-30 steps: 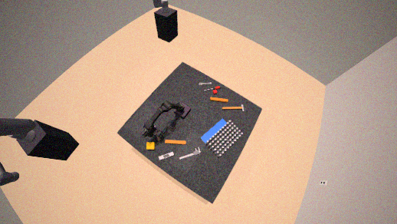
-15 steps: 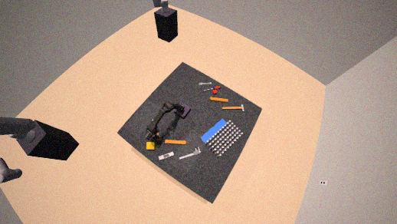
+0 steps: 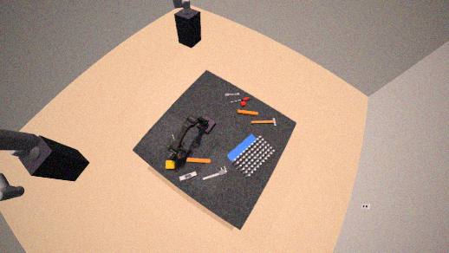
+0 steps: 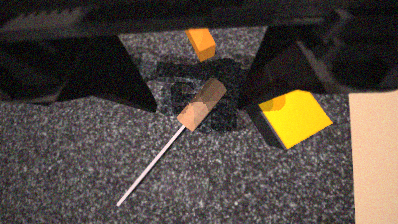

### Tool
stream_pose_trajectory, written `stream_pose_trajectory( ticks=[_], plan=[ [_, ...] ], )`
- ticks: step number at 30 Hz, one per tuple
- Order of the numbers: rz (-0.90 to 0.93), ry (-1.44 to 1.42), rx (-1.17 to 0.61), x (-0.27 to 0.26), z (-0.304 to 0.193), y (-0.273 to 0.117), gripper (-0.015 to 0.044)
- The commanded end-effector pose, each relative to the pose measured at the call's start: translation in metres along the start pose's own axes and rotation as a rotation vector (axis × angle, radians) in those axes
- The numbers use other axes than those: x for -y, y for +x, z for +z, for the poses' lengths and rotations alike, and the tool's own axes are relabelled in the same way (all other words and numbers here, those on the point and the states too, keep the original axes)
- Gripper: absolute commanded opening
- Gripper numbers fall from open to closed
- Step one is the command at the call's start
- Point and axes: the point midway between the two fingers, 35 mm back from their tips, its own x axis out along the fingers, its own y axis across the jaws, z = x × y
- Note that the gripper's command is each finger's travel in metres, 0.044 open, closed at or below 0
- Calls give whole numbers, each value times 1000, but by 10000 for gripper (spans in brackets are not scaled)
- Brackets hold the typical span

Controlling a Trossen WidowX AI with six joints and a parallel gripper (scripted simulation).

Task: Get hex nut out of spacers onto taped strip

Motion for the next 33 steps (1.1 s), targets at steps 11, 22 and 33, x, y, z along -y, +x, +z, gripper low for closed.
stream_pose_trajectory(
  ticks=[11, 22, 33],
  plan=[
    [82, 764, 85, -2, -20, -3, 440],
    [82, 764, 85, -2, -20, -3, 361],
    [82, 764, 85, -2, -20, -3, 280]
  ],
)
